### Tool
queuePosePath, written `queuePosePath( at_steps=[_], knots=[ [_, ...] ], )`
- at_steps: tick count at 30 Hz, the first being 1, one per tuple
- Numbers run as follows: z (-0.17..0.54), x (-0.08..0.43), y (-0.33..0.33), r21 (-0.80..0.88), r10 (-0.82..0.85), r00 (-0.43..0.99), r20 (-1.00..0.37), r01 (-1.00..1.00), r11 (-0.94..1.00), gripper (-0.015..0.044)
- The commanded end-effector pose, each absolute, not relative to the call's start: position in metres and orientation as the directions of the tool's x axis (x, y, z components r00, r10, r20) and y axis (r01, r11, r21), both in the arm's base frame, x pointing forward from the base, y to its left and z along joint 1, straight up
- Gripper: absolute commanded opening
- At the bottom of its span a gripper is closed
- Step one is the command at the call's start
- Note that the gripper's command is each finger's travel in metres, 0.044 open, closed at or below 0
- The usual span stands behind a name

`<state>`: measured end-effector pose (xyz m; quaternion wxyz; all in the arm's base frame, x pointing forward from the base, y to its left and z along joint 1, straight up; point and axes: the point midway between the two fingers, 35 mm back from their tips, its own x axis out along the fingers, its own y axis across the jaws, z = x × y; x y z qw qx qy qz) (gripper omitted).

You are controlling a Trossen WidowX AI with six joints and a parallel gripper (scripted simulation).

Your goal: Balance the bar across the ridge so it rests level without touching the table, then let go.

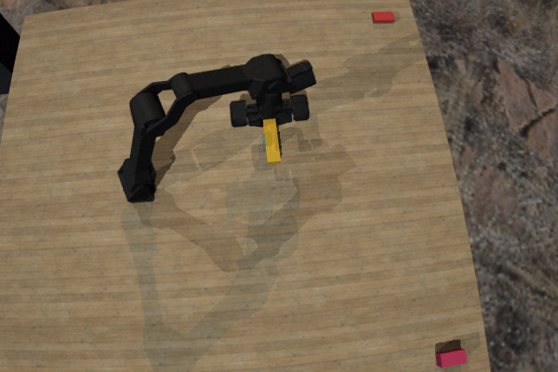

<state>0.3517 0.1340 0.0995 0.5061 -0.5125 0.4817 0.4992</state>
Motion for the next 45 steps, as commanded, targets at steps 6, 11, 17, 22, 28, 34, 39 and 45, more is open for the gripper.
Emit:
queuePosePath(
  at_steps=[6,11,17,22,28,34,39,45],
  knots=[
    [0.099,0.352,0.134,-0.037,0.011,0.037,-0.999,-0.999,-0.024,0.0172],
    [0.099,0.352,0.134,-0.037,0.011,0.037,-0.999,-0.999,-0.024,0.0173],
    [0.099,0.352,0.134,-0.037,0.011,0.037,-0.999,-0.999,-0.024,0.0185],
    [0.099,0.352,0.134,-0.037,0.011,0.037,-0.999,-0.999,-0.024,0.0185],
    [0.099,0.352,0.134,-0.037,0.011,0.037,-0.999,-0.999,-0.024,0.0264],
    [0.099,0.352,0.134,-0.037,0.011,0.037,-0.999,-0.999,-0.024,0.0421],
    [0.106,0.353,0.134,-0.037,0.011,0.037,-0.999,-0.999,-0.024,0.044],
    [0.172,0.353,0.135,-0.039,0.012,0.039,-0.999,-0.999,-0.024,0.044]
  ],
)
